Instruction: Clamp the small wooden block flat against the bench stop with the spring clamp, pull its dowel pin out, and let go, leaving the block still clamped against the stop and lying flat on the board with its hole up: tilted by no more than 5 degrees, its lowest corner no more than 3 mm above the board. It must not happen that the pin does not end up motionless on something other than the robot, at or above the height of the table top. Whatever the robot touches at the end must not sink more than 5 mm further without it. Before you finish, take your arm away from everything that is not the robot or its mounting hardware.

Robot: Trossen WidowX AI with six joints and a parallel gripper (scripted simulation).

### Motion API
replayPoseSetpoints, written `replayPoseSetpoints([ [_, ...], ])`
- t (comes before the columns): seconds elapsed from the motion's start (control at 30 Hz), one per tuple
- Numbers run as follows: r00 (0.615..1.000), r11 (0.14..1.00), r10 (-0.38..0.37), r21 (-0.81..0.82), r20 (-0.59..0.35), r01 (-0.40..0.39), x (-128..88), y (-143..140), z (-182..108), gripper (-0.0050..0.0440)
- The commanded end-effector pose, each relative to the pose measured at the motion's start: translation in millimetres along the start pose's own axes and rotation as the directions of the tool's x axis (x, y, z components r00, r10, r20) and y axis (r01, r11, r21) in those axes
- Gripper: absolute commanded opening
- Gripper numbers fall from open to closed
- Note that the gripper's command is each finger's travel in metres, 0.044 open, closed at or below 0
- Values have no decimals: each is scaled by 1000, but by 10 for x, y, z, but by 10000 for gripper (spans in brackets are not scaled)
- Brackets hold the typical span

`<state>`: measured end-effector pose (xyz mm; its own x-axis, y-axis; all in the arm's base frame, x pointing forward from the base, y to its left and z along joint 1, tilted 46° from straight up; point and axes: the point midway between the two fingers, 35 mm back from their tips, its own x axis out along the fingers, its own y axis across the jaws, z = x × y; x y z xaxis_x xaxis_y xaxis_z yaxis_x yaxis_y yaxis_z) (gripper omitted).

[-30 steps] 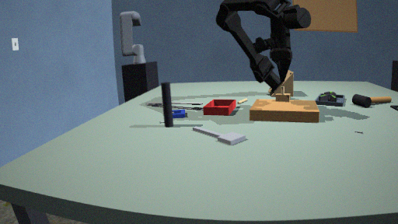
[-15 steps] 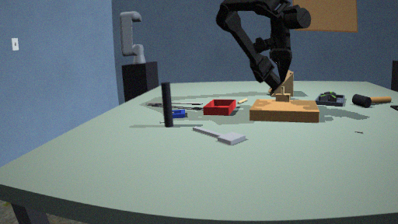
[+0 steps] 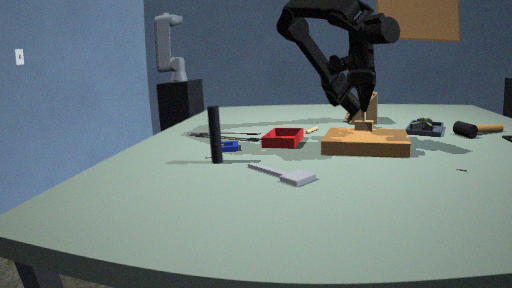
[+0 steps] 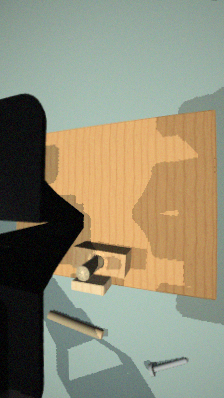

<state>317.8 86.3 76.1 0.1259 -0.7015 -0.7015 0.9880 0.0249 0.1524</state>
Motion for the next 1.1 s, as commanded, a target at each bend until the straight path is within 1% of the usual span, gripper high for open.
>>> replayPoseSetpoints([
  [0.0, 1000, 1000, -8, -4, 7, 8, 100, -18, 16, 0],
  [0.77, 1000, 1000, -7, -4, 8, 8, 441, -31, 27, 0],
  [0.93, 1000, 1000, -7, -4, 9, 8, 465, -34, 28, 0],
  [1.07, 1000, 1000, -7, -4, 9, 8, 410, -83, 11, 0],
])
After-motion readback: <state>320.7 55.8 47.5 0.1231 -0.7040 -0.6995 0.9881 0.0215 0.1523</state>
